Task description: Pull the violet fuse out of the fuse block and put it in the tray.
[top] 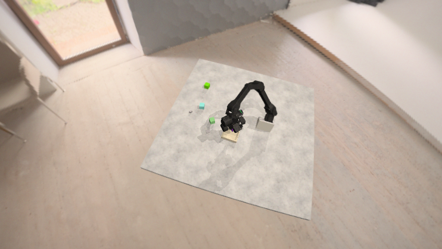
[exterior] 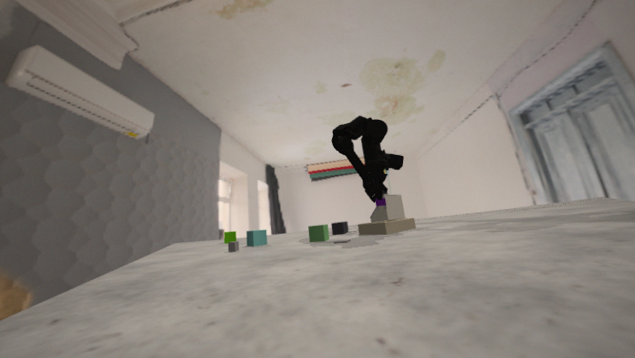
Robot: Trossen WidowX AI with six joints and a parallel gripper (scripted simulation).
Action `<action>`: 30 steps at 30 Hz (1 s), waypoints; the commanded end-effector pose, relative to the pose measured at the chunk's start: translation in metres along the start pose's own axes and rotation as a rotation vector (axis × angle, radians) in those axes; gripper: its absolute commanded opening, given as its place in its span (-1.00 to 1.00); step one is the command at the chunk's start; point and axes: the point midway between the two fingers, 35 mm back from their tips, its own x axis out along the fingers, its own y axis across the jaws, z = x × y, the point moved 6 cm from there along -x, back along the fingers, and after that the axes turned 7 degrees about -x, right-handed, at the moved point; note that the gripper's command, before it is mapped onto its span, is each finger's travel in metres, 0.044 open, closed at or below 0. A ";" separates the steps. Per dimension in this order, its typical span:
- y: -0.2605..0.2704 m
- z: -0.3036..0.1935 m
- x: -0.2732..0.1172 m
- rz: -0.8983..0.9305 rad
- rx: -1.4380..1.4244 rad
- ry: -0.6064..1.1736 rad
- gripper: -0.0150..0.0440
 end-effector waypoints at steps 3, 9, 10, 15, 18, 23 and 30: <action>-0.006 0.006 -0.001 -0.009 0.012 -0.004 -0.49; -0.007 0.006 0.006 -0.009 0.013 -0.004 -0.49; -0.007 0.006 0.007 -0.009 0.013 -0.004 -0.49; -0.007 0.006 0.016 -0.009 0.013 -0.004 -0.49; -0.007 0.006 0.020 -0.009 0.013 -0.004 -0.49; -0.007 0.006 0.029 -0.008 0.013 -0.003 -0.49; -0.006 0.006 0.039 -0.008 0.013 -0.003 -0.49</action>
